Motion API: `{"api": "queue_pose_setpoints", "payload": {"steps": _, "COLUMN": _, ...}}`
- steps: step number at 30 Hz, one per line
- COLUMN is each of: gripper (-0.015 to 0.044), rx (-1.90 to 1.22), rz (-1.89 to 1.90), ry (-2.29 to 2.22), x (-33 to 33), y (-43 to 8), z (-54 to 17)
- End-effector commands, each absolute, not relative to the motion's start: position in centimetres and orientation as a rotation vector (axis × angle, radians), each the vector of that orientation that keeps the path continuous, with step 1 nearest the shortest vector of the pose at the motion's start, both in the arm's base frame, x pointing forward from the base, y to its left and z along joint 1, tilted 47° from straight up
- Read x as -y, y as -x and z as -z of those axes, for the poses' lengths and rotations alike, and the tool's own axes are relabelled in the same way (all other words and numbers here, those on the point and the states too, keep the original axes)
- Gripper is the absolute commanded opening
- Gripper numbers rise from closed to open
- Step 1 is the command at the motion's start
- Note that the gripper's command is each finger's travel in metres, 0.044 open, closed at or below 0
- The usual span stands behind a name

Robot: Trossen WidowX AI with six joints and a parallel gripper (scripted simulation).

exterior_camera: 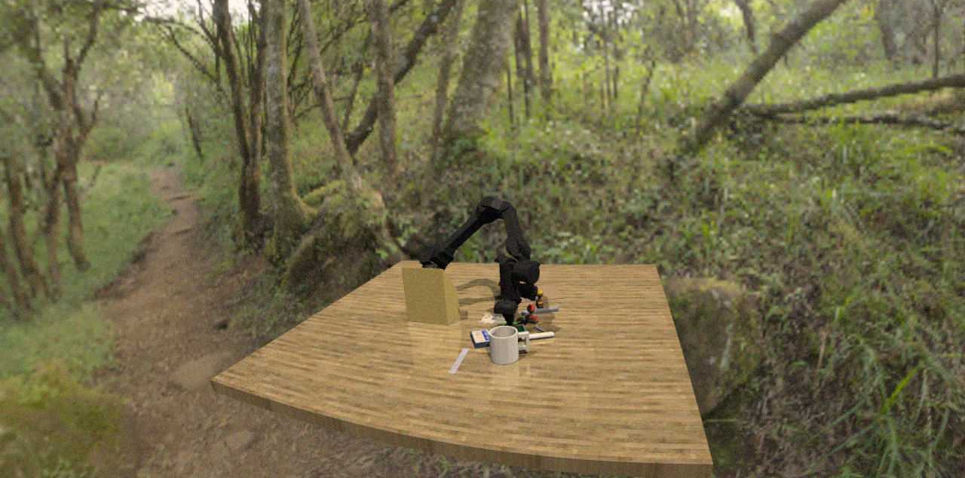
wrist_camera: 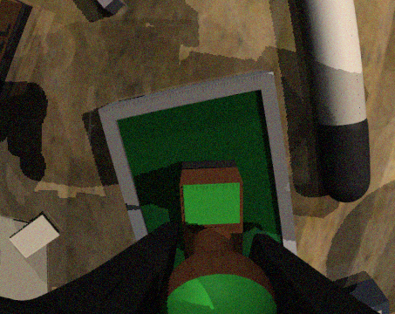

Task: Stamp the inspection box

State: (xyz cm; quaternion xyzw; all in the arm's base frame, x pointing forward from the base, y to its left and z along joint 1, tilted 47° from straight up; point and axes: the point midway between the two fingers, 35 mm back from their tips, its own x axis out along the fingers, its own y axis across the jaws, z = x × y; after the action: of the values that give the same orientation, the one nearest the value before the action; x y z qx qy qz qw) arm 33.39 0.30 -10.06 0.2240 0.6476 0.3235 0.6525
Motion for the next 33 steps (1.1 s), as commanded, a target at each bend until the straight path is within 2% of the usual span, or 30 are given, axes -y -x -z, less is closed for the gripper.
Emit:
{"api": "queue_pose_setpoints", "payload": {"steps": 1, "gripper": 0.0, "rx": -1.469, "rz": -0.732, "ry": -0.514, "x": -0.37, "y": -33.41, "z": 10.11}}
{"api": "queue_pose_setpoints", "payload": {"steps": 33, "gripper": 0.0, "rx": -1.469, "rz": -0.732, "ry": -0.514, "x": -0.59, "y": -33.39, "z": 10.32}}
